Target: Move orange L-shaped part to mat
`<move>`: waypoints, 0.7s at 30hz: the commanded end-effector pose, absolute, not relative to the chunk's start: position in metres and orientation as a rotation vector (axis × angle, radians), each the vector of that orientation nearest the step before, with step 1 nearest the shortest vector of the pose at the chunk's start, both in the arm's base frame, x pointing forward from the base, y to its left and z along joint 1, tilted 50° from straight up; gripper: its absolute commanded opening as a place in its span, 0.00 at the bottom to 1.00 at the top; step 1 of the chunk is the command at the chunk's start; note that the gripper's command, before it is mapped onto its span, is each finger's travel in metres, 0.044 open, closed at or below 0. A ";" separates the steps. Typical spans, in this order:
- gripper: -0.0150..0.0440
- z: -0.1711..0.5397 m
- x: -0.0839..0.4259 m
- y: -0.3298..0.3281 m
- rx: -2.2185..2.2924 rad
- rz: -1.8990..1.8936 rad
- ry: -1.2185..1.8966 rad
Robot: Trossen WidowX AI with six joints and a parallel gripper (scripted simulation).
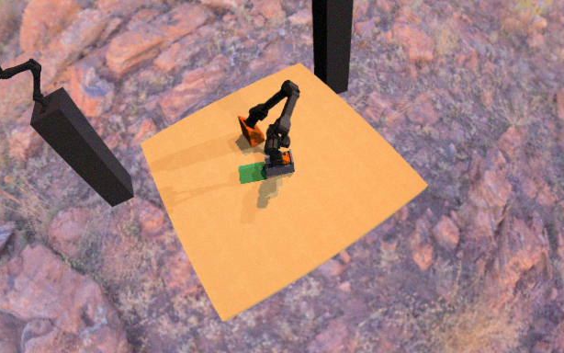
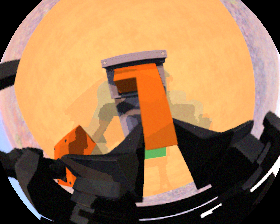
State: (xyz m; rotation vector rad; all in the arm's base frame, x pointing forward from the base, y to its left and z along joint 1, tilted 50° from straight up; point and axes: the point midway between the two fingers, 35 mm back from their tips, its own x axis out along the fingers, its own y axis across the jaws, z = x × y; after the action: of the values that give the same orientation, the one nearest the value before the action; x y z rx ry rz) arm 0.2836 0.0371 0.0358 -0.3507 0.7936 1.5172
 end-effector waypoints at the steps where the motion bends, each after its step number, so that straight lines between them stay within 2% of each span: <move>1: 0.25 0.043 0.286 0.031 -0.356 1.513 0.786; 21: 0.25 0.058 0.289 0.014 -0.356 1.513 0.787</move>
State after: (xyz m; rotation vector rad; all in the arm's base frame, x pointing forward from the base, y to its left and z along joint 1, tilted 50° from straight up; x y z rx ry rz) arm 0.2881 0.0161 0.0561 -0.3518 0.7873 1.5128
